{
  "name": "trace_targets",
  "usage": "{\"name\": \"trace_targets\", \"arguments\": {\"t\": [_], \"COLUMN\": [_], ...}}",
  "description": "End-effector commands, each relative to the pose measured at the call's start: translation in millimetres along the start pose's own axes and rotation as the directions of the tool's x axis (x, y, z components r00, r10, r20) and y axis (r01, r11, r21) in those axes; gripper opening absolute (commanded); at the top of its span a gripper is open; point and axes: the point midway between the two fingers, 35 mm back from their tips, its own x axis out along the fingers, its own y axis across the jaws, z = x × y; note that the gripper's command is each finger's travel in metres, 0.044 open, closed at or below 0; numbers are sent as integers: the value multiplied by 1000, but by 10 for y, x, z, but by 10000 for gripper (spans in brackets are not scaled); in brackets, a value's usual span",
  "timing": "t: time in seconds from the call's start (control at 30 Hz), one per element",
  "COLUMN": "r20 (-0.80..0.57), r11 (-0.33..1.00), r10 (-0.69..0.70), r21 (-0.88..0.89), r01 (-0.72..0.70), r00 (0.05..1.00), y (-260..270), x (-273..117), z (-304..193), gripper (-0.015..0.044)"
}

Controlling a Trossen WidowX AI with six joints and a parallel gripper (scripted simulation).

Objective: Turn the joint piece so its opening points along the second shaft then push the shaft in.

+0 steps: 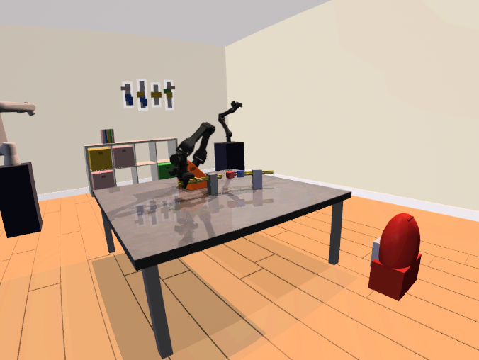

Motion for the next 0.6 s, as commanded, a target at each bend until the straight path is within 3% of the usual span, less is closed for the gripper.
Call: {"name": "trace_targets", "arguments": {"t": [0.0,0.3,0.37,0.57], "r20": [-4,-4,-4,-4], "r11": [1000,1000,1000,1000], "r10": [0,0,0,5], "r21": [7,7,7,7], "r01": [0,0,0,-5], "r00": [1000,1000,1000,1000], "y": [-3,-3,-3,-3], "x": [17,17,17,16], "z": [1,1,1,2], "gripper": [102,102,69,67]}}
